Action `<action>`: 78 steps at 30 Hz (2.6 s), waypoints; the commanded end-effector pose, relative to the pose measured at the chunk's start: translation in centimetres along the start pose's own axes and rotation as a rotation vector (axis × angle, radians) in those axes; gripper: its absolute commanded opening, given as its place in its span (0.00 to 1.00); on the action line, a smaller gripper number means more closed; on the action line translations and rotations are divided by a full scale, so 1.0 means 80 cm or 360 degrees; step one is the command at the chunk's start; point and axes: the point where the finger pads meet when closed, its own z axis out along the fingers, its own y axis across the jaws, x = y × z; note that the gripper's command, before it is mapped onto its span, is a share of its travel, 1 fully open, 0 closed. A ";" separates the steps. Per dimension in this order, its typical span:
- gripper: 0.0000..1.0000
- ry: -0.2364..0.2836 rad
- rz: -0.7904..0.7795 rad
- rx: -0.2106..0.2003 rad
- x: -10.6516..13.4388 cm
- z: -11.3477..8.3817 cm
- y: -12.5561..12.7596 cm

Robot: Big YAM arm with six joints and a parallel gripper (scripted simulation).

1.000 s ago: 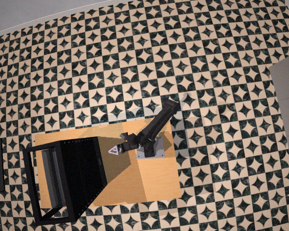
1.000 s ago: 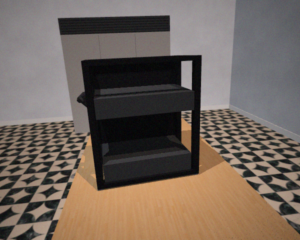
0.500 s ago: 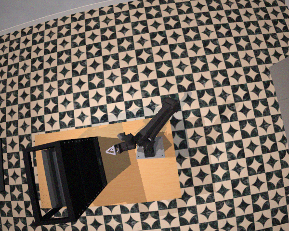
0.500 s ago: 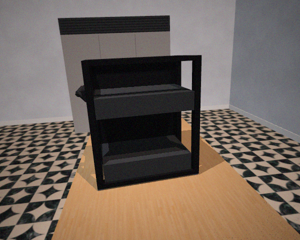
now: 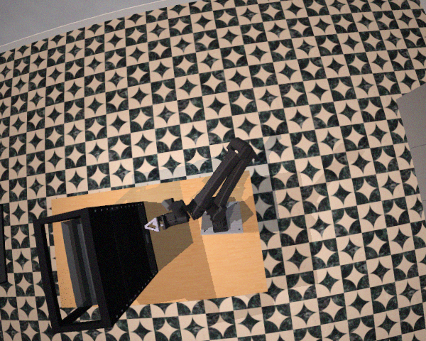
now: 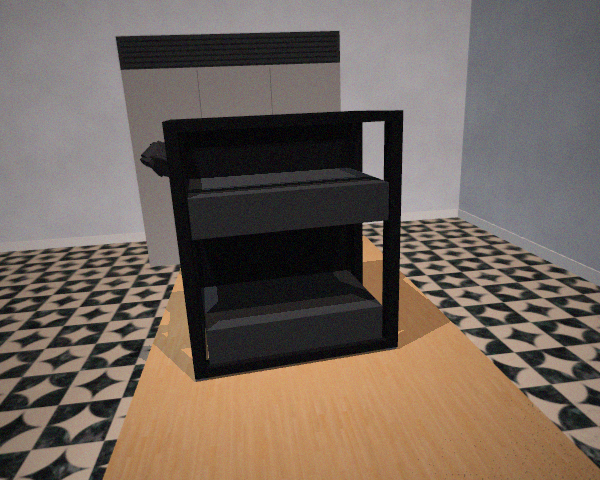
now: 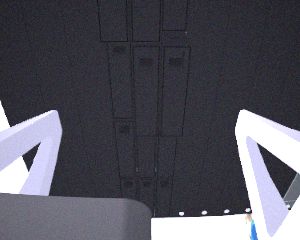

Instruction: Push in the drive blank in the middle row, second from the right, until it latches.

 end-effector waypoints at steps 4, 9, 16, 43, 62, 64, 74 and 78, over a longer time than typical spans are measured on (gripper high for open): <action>1.00 -0.0085 0.0025 -0.0073 -0.024 0.029 0.031; 1.00 -0.0061 0.0019 -0.0065 -0.015 0.029 0.025; 1.00 -0.0055 0.0015 -0.0060 -0.013 0.028 0.022; 1.00 -0.0055 0.0015 -0.0060 -0.013 0.028 0.022; 1.00 -0.0055 0.0015 -0.0060 -0.013 0.028 0.022; 1.00 -0.0055 0.0015 -0.0060 -0.013 0.028 0.022; 0.00 -0.0055 0.0016 -0.0060 -0.013 0.028 0.022; 0.00 -0.0055 0.0016 -0.0060 -0.013 0.028 0.022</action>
